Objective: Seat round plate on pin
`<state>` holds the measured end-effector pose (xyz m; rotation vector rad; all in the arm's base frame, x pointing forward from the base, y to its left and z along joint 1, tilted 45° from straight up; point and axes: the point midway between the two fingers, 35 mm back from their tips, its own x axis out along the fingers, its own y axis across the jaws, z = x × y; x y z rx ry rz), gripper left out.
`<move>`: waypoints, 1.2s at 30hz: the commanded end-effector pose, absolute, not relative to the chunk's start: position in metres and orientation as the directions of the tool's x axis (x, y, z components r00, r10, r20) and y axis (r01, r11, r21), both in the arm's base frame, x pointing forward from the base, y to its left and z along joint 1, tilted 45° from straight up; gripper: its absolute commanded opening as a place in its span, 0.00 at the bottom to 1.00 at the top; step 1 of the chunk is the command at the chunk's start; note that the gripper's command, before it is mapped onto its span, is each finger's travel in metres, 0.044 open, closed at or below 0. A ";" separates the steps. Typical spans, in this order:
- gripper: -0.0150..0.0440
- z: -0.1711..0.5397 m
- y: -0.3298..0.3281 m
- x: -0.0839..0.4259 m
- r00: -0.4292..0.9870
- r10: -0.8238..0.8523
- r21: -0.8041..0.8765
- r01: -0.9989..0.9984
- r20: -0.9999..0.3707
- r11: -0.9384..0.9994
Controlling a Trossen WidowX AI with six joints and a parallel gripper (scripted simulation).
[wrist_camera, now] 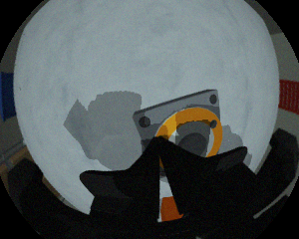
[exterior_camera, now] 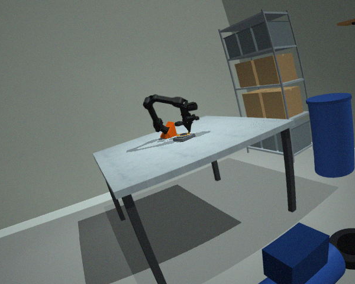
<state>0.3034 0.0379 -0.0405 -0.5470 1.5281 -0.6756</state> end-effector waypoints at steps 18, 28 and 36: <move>0.25 -0.044 0.041 0.283 -0.080 -0.696 -0.700 0.056 -0.714 0.712; 0.25 -0.043 0.042 0.273 -0.081 -0.696 -0.700 0.055 -0.714 0.712; 0.25 -0.041 0.041 0.263 -0.081 -0.696 -0.700 0.055 -0.714 0.712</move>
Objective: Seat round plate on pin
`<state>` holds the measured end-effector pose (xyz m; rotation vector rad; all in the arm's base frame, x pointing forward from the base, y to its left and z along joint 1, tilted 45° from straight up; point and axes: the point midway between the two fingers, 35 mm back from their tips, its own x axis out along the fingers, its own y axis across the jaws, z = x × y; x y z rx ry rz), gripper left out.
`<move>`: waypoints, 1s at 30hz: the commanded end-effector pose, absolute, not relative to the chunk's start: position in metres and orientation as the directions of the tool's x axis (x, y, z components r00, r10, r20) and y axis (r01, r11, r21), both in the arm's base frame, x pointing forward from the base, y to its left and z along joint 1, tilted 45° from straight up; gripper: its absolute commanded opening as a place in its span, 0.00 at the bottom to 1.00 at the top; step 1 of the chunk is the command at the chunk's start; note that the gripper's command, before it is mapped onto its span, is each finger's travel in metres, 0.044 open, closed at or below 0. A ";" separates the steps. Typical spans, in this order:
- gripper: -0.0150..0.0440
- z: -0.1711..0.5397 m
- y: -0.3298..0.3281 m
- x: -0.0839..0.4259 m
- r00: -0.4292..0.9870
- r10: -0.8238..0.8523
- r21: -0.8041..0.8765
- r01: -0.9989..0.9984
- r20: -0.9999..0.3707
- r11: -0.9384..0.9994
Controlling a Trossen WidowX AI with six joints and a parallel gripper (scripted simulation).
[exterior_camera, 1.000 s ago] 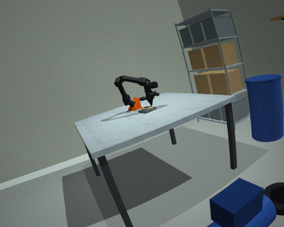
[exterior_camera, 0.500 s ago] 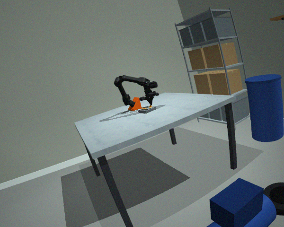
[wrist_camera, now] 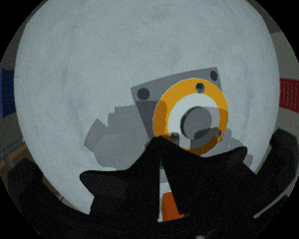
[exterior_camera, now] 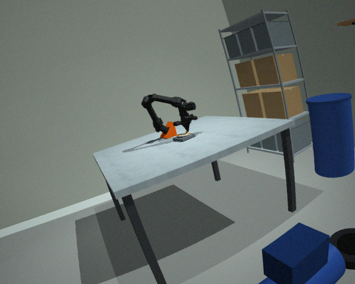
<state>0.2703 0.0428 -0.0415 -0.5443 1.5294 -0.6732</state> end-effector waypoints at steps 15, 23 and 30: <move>0.25 -0.033 0.036 0.245 -0.082 -0.696 -0.701 0.054 -0.713 0.712; 0.25 -0.025 0.032 0.238 -0.082 -0.696 -0.701 0.054 -0.713 0.711; 0.25 -0.018 0.029 0.234 -0.083 -0.696 -0.701 0.054 -0.713 0.711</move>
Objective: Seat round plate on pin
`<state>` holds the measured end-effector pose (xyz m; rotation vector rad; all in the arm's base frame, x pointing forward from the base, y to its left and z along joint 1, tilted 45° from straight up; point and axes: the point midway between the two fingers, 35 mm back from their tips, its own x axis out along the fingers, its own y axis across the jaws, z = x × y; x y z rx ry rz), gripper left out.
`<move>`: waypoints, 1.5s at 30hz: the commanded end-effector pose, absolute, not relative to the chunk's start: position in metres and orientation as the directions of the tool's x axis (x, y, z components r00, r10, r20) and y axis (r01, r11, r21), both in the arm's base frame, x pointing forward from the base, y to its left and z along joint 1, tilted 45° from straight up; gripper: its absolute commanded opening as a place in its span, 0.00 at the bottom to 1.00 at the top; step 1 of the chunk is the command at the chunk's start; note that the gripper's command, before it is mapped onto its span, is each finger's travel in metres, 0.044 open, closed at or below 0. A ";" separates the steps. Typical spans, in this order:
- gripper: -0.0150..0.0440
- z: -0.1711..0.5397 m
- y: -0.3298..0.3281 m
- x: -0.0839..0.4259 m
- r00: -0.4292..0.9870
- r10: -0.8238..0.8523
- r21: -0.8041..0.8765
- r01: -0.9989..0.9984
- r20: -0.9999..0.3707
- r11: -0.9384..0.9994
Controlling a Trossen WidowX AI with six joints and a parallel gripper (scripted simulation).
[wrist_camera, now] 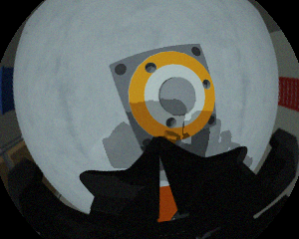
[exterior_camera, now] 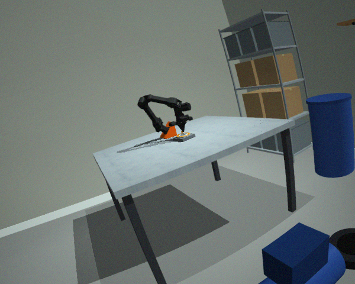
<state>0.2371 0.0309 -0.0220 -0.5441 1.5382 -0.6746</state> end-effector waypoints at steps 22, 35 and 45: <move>0.25 -0.006 0.017 0.229 -0.083 -0.697 -0.702 0.053 -0.712 0.711; 0.25 0.017 0.036 0.231 -0.083 -0.696 -0.700 0.053 -0.713 0.712; 0.25 0.021 0.040 0.230 -0.081 -0.701 -0.705 0.045 -0.709 0.708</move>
